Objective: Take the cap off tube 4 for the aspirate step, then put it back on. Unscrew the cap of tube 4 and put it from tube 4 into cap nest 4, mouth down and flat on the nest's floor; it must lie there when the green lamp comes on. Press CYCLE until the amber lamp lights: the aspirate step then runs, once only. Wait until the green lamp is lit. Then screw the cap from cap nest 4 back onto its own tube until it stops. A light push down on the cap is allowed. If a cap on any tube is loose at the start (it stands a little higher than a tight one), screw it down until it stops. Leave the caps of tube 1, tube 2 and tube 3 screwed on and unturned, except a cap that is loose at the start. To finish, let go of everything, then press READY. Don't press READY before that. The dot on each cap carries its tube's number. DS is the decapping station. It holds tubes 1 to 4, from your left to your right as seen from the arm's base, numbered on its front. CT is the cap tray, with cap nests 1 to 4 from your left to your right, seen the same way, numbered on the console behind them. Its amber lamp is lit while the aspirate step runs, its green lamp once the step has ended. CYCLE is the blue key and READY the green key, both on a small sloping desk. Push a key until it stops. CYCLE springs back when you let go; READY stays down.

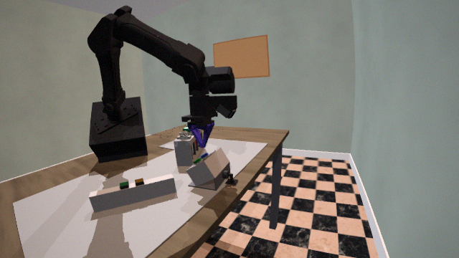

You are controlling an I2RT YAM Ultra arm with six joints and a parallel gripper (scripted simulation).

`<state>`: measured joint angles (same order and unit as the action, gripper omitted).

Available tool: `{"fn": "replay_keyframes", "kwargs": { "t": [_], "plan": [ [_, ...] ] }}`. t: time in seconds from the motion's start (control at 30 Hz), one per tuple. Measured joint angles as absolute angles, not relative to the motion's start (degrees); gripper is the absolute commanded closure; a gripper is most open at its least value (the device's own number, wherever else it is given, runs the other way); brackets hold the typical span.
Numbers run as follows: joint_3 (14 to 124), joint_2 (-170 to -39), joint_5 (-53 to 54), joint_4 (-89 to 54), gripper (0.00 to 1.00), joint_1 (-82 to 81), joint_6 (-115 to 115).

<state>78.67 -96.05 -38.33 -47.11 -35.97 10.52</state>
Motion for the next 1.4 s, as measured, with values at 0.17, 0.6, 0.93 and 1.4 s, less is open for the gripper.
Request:
{"fn": "replay_keyframes", "kwargs": {
  "t": [0.17,0.6,0.93,1.4],
  "plan": [
    [77.54,-96.84,-37.95,-45.67,1.0,-34.81,9.58],
    [77.58,-96.82,-37.87,-44.42,1.0,-34.83,9.1],
    [77.58,-96.9,-37.87,-44.38,1.0,-34.83,9.1],
    [77.58,-97.08,-37.93,-44.36,1.0,-34.89,9.21]
  ]
}}
